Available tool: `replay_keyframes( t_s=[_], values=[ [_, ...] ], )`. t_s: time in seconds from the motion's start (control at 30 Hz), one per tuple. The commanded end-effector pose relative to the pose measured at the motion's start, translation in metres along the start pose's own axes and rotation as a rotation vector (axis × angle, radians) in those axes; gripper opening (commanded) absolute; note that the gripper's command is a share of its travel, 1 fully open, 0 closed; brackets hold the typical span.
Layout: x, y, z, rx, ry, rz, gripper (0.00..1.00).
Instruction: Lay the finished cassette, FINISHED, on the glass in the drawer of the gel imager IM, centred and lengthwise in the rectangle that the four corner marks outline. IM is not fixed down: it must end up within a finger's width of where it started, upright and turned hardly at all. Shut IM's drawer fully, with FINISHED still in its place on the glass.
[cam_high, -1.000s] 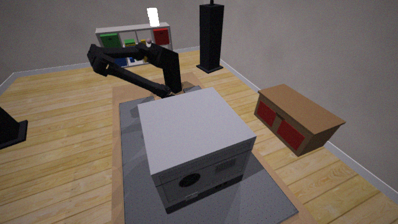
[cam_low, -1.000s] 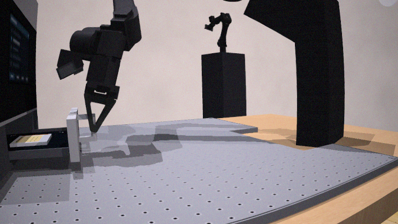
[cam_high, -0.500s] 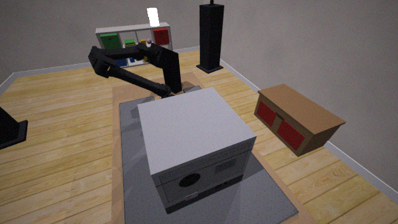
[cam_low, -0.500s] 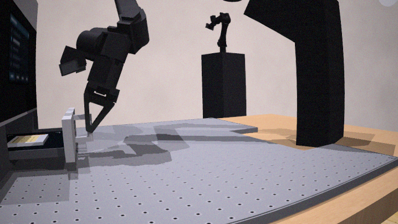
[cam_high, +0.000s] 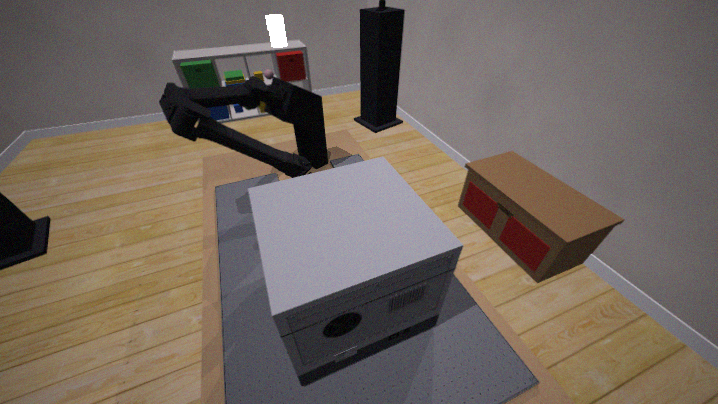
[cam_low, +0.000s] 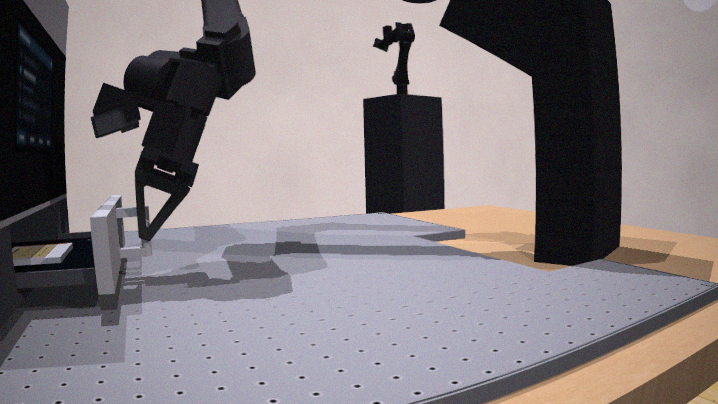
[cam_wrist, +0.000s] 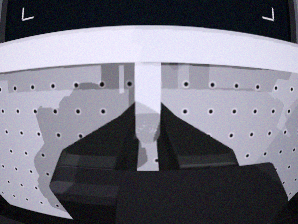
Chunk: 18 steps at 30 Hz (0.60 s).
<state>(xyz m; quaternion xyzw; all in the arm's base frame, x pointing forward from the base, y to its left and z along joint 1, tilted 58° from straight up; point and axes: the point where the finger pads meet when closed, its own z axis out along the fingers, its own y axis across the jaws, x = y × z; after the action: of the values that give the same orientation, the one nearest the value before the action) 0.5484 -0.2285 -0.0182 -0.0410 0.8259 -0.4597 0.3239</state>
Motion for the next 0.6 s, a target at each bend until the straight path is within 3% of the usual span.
replay_keyframes(
  t_s=[0.0,0.57],
  values=[
    [-0.018,0.016,0.000,-0.026,-0.026,-0.030,0.08],
    [-0.032,0.016,0.005,-0.025,-0.026,-0.016,0.08]
  ],
)
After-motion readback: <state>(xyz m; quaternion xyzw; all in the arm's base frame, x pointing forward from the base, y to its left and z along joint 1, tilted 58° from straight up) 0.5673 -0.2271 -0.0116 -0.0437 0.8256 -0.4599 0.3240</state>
